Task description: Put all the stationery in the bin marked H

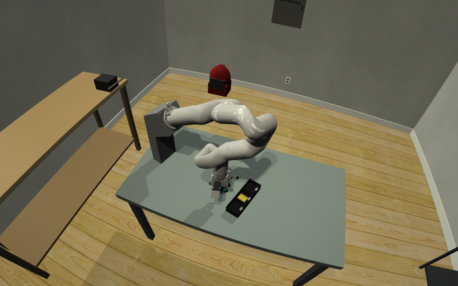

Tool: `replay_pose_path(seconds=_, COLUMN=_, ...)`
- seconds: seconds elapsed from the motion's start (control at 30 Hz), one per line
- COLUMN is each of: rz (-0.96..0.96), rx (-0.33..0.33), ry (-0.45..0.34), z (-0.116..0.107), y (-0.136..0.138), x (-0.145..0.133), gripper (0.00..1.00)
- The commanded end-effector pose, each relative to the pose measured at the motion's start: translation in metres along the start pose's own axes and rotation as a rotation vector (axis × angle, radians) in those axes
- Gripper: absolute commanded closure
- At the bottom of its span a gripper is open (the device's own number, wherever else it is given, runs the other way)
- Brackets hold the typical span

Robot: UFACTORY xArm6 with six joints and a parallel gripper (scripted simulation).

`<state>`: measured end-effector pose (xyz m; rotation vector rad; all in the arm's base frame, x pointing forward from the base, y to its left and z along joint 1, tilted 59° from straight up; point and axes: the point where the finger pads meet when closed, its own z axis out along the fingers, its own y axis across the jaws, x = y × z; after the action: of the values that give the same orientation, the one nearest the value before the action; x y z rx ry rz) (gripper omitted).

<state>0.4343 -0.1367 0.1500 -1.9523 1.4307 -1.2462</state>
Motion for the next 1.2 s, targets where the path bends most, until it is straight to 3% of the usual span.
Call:
replay_pose_path(seconds=0.0, rz=0.000, rx=0.000, ry=0.000, z=-0.004, y=0.000, x=0.000, gripper=1.00)
replay_pose_path(seconds=0.23, rz=0.000, rx=0.000, ry=0.000, z=-0.007, y=0.000, x=0.000, gripper=1.00)
replay_pose_path(seconds=0.57, rz=0.000, rx=0.001, ry=0.000, z=-0.007, y=-0.060, x=0.000, gripper=1.00)
replay_pose_path(seconds=0.67, rz=0.000, rx=0.001, ry=0.001, z=-0.007, y=-0.062, x=0.000, gripper=1.00)
replay_pose_path(seconds=0.8, rz=0.100, rx=0.001, ry=0.000, z=-0.007, y=-0.074, x=0.000, gripper=1.00)
replay_pose_path(seconds=1.17, rz=0.440, rx=0.011, ry=-0.003, z=-0.007, y=-0.140, x=-0.001, gripper=1.00)
